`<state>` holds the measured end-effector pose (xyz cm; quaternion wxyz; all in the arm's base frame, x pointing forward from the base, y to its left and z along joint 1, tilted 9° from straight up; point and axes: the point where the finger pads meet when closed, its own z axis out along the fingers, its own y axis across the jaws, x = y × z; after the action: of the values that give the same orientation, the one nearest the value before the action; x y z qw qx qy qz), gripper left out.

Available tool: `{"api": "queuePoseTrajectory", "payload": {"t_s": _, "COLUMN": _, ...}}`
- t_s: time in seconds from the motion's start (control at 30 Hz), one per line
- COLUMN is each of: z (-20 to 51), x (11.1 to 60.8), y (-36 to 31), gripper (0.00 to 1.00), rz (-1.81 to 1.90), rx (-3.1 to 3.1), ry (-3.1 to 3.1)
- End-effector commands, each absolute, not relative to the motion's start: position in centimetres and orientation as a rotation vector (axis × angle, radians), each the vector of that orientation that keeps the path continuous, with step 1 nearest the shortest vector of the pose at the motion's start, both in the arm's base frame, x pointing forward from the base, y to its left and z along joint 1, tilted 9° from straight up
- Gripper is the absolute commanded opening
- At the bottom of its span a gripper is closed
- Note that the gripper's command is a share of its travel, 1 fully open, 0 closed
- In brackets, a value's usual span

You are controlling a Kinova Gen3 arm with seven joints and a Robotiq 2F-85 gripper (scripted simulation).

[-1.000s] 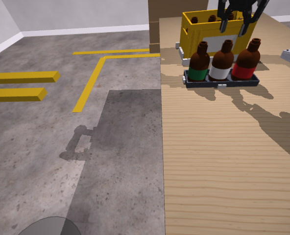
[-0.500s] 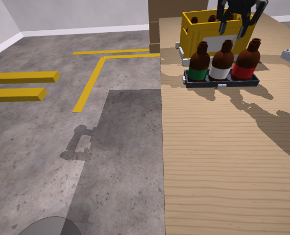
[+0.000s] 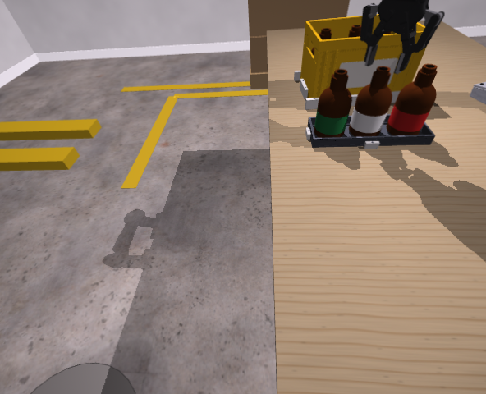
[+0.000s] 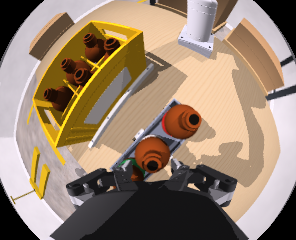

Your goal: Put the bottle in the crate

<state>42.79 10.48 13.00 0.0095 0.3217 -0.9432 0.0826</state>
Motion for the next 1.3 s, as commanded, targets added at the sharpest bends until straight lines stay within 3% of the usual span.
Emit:
{"api": "queuePoseTrajectory", "payload": {"t_s": 0.0, "z": 12.6, "x": 42.7, "y": 10.5, "gripper": 0.64, "rz": 0.255, "rx": 1.007, "ry": -2.941}}
{"api": "queuePoseTrajectory", "payload": {"t_s": 1.27, "z": 11.0, "x": 42.7, "y": 10.2, "gripper": 0.64, "rz": 0.255, "rx": 1.007, "ry": -2.941}}
